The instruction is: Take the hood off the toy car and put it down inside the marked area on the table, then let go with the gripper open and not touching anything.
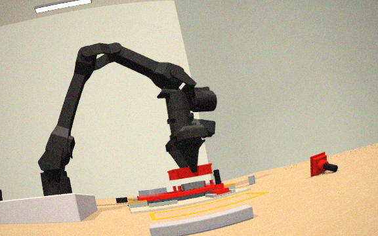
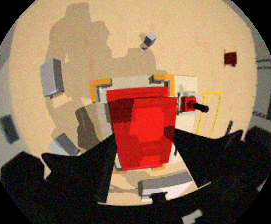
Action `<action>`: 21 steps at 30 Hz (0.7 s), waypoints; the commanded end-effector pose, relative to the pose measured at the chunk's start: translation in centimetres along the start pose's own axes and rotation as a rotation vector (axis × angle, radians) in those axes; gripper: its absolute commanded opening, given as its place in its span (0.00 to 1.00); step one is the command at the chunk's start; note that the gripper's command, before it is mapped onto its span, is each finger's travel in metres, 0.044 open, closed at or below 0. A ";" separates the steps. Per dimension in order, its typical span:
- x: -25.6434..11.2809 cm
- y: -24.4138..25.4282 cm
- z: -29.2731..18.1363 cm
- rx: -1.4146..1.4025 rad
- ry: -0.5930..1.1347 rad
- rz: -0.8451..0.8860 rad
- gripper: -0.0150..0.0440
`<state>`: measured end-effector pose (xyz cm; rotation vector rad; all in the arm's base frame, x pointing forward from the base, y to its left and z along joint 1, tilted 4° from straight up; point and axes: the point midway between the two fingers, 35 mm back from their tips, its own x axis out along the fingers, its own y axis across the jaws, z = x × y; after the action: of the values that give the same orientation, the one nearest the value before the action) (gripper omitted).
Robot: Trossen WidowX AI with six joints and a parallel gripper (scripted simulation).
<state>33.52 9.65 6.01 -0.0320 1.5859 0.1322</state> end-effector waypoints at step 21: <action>-3.6 -6.9 0.3 -0.002 -0.011 -0.008 0.25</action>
<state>34.58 4.67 9.29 -0.0307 1.5711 0.1275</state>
